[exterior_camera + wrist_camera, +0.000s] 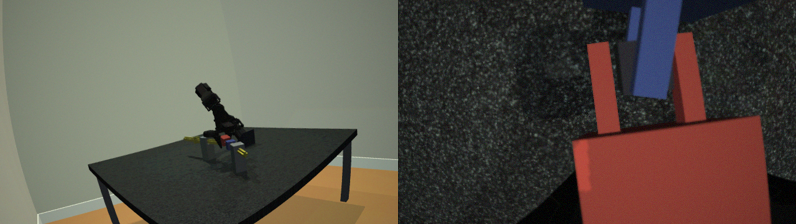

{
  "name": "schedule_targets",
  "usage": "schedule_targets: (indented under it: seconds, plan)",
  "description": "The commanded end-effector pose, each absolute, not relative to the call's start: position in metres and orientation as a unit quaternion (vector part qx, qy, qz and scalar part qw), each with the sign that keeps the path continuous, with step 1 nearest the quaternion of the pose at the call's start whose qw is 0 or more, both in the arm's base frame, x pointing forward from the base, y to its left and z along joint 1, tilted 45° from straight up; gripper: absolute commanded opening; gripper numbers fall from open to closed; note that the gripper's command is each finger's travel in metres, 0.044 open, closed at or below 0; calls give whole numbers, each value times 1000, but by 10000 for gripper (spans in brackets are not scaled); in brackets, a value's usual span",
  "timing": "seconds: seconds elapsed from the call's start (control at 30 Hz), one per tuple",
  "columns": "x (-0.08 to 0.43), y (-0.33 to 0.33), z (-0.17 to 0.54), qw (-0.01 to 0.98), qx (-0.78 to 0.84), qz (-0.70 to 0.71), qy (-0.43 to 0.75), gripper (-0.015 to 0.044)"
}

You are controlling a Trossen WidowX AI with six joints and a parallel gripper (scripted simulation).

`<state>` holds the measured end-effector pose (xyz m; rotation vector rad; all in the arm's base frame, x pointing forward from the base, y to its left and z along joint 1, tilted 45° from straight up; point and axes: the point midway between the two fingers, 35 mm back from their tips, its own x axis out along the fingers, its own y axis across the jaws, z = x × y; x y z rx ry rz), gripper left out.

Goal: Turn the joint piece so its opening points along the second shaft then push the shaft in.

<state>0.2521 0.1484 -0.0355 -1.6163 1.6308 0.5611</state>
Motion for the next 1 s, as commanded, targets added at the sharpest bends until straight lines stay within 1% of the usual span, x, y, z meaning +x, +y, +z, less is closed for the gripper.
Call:
schedule_targets:
  seconds: [0.0,0.3,0.97]
  plan:
    - [254,146,-37,382,-633,253,624,0]
    - [259,142,-40,383,-631,317,596,0]
    - [260,141,-41,382,-630,337,586,0]
